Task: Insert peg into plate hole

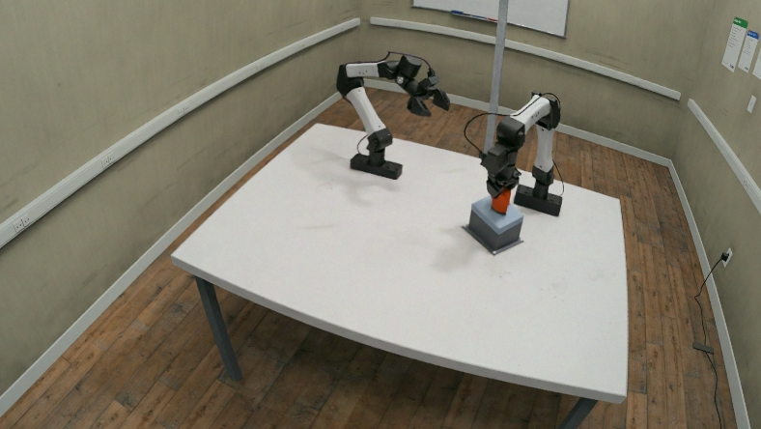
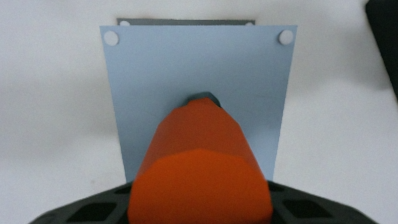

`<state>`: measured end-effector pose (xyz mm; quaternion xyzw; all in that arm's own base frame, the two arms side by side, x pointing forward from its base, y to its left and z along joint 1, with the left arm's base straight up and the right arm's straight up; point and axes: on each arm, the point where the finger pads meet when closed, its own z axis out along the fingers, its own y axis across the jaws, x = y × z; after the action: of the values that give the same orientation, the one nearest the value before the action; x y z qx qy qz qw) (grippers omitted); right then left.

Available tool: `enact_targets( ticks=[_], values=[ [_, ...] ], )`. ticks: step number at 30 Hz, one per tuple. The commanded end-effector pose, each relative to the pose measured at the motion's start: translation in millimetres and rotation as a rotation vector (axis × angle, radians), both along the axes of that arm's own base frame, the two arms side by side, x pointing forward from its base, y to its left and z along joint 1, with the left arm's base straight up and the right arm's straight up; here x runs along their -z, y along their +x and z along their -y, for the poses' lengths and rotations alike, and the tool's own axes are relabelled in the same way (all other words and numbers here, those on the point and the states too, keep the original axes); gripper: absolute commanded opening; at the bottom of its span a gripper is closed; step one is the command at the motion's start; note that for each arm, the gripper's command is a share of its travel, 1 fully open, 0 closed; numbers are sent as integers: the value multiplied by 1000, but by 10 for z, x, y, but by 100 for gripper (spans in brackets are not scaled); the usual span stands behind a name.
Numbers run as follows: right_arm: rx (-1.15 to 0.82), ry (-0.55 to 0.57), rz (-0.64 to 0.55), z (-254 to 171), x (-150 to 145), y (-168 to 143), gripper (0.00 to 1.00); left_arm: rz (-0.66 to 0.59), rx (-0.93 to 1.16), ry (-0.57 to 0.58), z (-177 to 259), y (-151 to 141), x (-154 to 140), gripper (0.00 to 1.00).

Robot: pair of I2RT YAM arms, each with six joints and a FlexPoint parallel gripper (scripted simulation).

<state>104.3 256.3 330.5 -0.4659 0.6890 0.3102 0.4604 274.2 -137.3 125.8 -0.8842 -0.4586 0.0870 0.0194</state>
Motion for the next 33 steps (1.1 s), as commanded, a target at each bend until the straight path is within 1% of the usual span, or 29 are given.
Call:
enact_targets(
  ticks=[1,12,15,33],
  values=[
    [11,61,19,32,-247,-6,100,2,11,-5,43,-4,-86,34],
    [11,61,19,32,-247,-6,100,-3,11,-4,30,22,-73,34],
    [11,61,19,32,-247,-6,100,42,-1,-16,33,45,-107,34],
    [11,61,19,32,-247,-6,100,40,-2,-29,22,-5,-2,34]
  ],
)
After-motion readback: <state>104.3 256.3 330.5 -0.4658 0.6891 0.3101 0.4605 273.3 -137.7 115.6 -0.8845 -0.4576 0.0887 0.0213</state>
